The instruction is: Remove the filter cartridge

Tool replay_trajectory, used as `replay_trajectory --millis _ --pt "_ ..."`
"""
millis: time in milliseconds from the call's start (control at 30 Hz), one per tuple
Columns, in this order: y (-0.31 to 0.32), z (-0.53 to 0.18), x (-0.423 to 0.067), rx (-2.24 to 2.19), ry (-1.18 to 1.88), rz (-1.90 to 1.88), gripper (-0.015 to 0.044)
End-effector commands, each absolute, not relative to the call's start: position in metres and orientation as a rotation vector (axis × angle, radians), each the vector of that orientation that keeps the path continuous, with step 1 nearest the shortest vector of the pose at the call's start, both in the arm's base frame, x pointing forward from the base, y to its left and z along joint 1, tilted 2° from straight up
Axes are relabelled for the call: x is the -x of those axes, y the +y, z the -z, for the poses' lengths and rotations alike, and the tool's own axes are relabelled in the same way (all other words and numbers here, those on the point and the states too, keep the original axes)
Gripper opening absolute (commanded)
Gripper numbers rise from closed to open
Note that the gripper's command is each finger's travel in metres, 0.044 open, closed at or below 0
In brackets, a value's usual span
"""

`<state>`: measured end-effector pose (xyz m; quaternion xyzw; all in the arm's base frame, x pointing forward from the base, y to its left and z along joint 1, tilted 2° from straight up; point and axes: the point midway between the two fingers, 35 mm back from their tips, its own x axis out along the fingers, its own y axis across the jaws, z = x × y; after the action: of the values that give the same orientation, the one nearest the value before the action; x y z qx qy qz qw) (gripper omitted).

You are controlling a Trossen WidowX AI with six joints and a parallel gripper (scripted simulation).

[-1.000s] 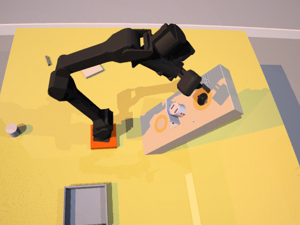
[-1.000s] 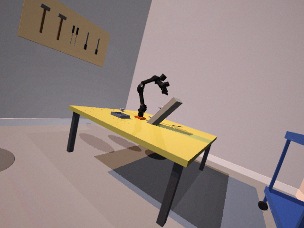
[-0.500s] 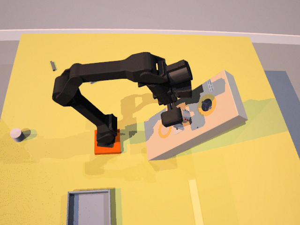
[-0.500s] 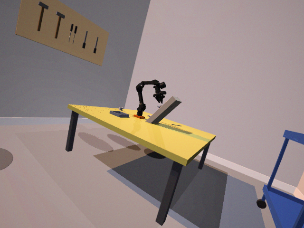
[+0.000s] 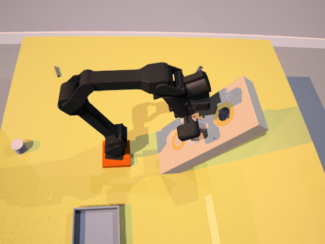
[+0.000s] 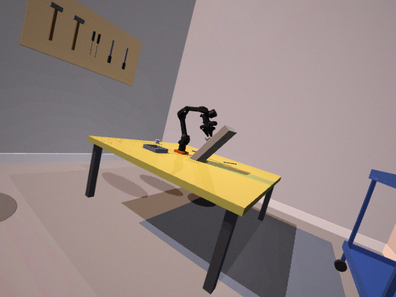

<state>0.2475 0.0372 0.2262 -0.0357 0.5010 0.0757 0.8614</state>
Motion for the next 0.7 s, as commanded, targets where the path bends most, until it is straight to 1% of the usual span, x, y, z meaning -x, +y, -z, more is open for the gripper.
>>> replay_trajectory --millis 0,433,533,667 --pt "0.037 -0.219 -0.251 0.074 1.056 -0.152 0.0305" --pt "0.038 -0.204 -0.258 0.074 1.055 -0.152 0.0305" --pt "0.039 -0.207 -0.257 0.075 1.052 -0.159 0.0226" --pt "0.039 -0.207 -0.257 0.075 1.052 -0.159 0.0199"
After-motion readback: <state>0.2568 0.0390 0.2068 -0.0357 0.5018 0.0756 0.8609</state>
